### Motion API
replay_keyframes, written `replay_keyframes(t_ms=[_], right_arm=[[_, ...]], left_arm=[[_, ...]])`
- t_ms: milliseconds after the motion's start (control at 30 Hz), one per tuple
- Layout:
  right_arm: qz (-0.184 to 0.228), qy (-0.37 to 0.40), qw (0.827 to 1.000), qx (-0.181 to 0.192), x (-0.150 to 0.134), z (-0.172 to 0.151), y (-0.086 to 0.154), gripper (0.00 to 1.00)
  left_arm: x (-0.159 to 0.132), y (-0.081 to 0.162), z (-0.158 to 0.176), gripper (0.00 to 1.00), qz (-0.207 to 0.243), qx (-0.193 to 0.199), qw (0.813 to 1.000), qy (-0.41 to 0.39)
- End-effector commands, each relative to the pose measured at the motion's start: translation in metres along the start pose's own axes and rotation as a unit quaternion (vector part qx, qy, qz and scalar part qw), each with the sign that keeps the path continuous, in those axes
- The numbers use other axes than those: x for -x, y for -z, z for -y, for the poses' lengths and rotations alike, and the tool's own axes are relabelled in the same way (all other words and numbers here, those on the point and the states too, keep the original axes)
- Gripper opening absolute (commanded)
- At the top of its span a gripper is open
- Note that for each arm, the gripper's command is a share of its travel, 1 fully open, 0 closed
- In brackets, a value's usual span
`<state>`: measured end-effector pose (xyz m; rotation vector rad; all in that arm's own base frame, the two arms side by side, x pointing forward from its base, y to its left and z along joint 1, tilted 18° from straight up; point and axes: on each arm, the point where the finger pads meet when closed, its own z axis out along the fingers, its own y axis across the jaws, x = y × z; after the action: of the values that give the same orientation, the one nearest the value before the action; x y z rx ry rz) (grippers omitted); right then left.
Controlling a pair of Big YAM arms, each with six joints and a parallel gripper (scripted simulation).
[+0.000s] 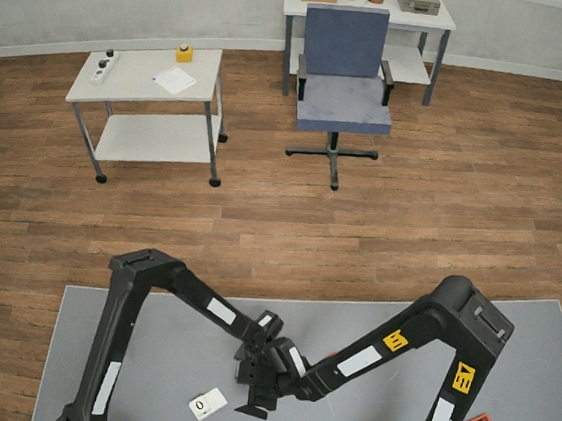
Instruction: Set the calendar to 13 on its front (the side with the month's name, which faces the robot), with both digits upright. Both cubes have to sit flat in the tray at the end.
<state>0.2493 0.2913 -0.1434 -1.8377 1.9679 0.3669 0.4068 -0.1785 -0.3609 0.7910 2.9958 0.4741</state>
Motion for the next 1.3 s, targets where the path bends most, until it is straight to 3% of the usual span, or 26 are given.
replay_keyframes(t_ms=[0,533,900,933,1267], right_arm=[[0.008,0.004,1.0,-0.008,0.008,0.01,-0.001,1.0],[0.008,0.004,1.0,-0.008,0.008,0.01,-0.001,1.0],[0.008,0.004,1.0,-0.008,0.008,0.01,-0.001,1.0],[0.008,0.004,1.0,-0.008,0.008,0.01,-0.001,1.0],[0.008,0.004,1.0,-0.008,0.008,0.01,-0.001,1.0]], left_arm=[[-0.002,-0.021,-0.003,0.69,-0.005,0.001,1.0,0.001],[-0.002,-0.042,-0.003,0.69,-0.005,0.001,1.0,0.001],[-0.004,-0.042,-0.003,0.69,-0.008,0.001,1.0,0.003],[-0.004,-0.042,-0.003,0.6,-0.008,0.001,1.0,0.003],[0.001,-0.032,0.001,0.52,-0.002,0.001,1.0,-0.001]])
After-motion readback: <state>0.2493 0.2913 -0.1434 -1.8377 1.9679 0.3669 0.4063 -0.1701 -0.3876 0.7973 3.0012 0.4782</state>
